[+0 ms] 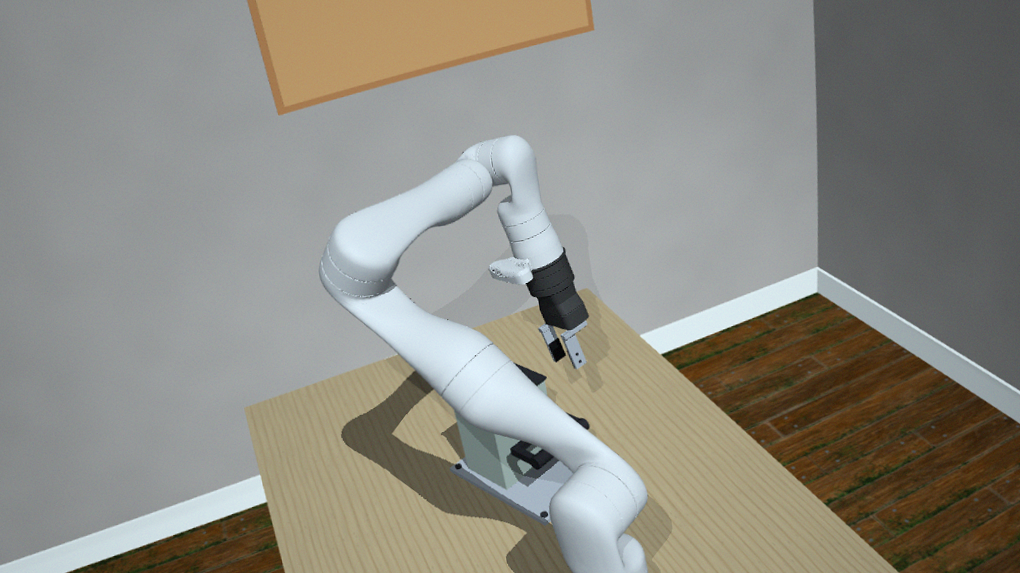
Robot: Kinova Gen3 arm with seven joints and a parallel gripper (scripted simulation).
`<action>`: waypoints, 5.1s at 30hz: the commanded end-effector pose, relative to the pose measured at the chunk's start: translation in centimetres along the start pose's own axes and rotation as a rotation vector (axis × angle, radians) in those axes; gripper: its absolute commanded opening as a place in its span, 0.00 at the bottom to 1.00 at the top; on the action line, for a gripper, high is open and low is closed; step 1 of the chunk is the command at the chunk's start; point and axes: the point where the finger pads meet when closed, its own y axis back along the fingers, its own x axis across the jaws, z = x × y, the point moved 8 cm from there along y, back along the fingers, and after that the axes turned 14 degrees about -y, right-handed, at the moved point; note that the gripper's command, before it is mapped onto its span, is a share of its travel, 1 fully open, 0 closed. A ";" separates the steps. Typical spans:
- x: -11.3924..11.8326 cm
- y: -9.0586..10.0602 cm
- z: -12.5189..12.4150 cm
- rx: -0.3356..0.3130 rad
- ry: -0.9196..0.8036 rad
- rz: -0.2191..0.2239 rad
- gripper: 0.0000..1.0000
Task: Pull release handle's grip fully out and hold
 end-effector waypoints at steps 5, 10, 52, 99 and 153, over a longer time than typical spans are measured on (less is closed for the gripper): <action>-2.1 -2.5 -2.2 0.099 0.074 0.103 1.00; -3.2 -4.5 -3.6 0.143 0.131 0.163 1.00; -3.8 -5.4 -4.4 0.160 0.156 0.189 0.00; -3.8 -5.4 -4.4 0.160 0.156 0.189 0.91; -3.0 -9.9 -5.1 0.160 0.156 0.188 0.91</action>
